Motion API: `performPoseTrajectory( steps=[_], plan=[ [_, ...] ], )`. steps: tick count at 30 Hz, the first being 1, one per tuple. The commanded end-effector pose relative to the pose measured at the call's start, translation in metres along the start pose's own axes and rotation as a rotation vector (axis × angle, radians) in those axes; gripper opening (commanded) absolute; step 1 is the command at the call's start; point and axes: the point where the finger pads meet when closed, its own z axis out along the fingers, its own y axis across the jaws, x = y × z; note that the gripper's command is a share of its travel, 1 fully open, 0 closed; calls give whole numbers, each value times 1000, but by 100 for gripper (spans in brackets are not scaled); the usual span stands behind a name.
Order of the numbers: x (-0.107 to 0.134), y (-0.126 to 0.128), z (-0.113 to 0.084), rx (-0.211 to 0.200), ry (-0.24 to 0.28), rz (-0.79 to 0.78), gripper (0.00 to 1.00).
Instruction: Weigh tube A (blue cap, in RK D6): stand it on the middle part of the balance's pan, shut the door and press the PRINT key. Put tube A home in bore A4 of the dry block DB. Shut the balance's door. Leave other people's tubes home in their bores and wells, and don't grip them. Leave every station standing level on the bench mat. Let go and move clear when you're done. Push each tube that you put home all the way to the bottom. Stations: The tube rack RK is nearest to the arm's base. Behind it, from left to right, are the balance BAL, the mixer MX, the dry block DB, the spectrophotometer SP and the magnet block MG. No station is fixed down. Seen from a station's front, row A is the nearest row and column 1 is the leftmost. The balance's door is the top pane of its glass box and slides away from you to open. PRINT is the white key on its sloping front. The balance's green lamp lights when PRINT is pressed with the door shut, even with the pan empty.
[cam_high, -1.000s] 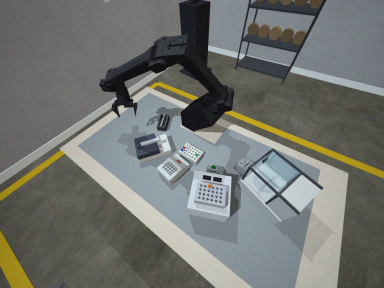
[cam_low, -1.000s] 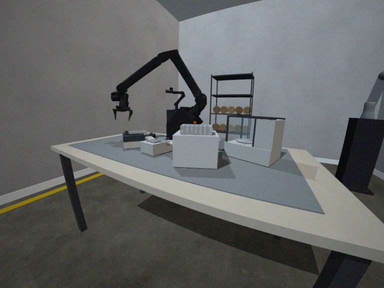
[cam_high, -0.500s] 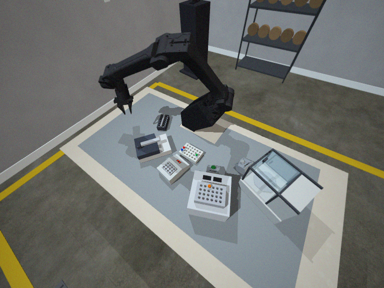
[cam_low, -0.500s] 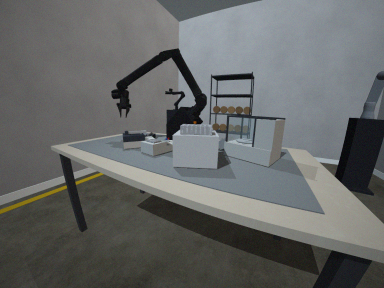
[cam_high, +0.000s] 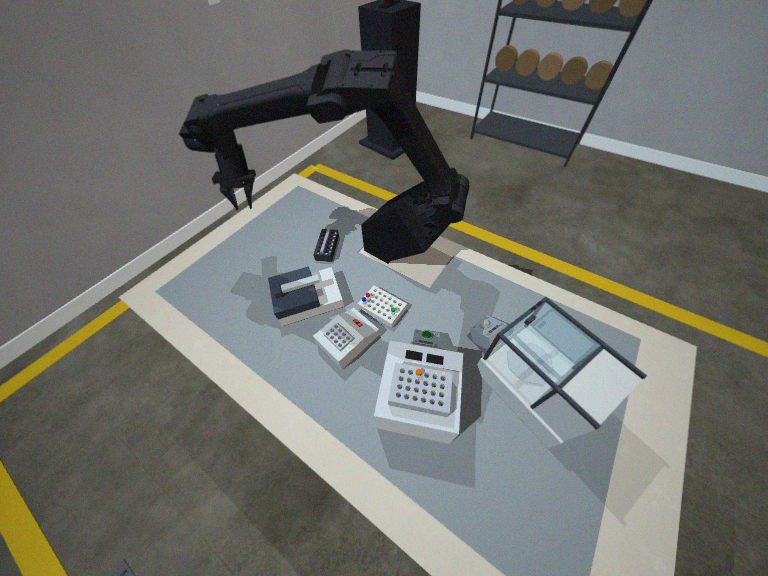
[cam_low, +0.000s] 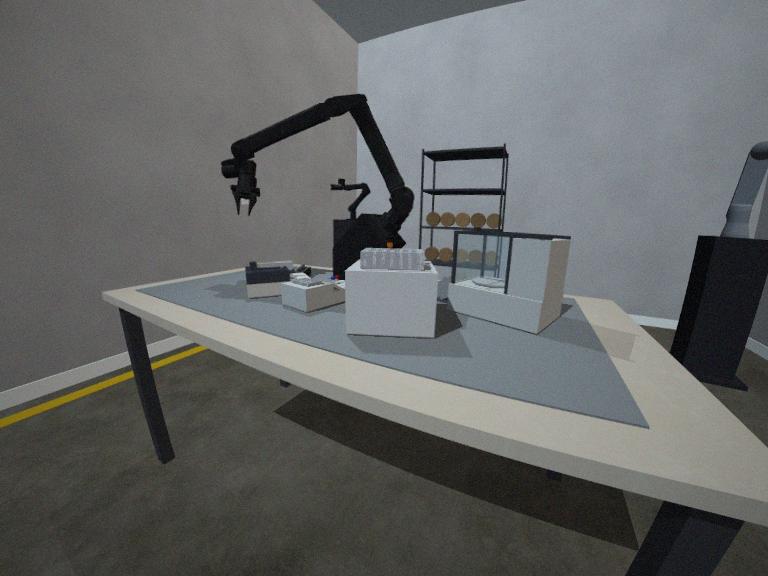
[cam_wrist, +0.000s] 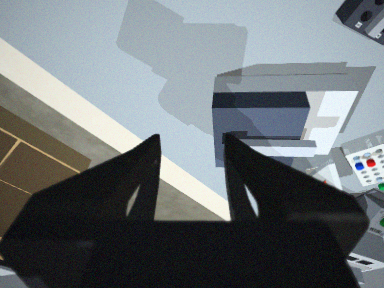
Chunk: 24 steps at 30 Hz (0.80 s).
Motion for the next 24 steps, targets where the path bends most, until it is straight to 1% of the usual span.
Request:
performPoseTrajectory(
  steps=[1,3,6,7,9,10,14,15,16,17,18,20,21,22,24],
  plan=[
    [12,25,-63,-78,-22,-55,36],
    [14,26,-74,-78,-23,-55,36],
    [15,26,-77,-80,-21,-55,36],
    [10,25,-70,-70,-15,-47,36],
    [10,25,-70,-70,-15,-47,36],
    [11,19,-51,-41,-10,-32,36],
    [11,19,-51,-41,-10,-32,36],
    [23,4,-51,-18,-9,-66,30],
    [32,2,-45,-17,-20,-97,30],
    [37,-4,-44,-24,-21,-102,30],
    [38,-4,-44,-24,-20,-102,30],
    [48,-17,-42,-14,-22,-152,30],
    [54,-24,-41,-15,-20,-152,30],
    [55,-24,-41,-15,-20,-152,30],
    [65,-38,-39,-5,-23,-205,30]
  ],
)
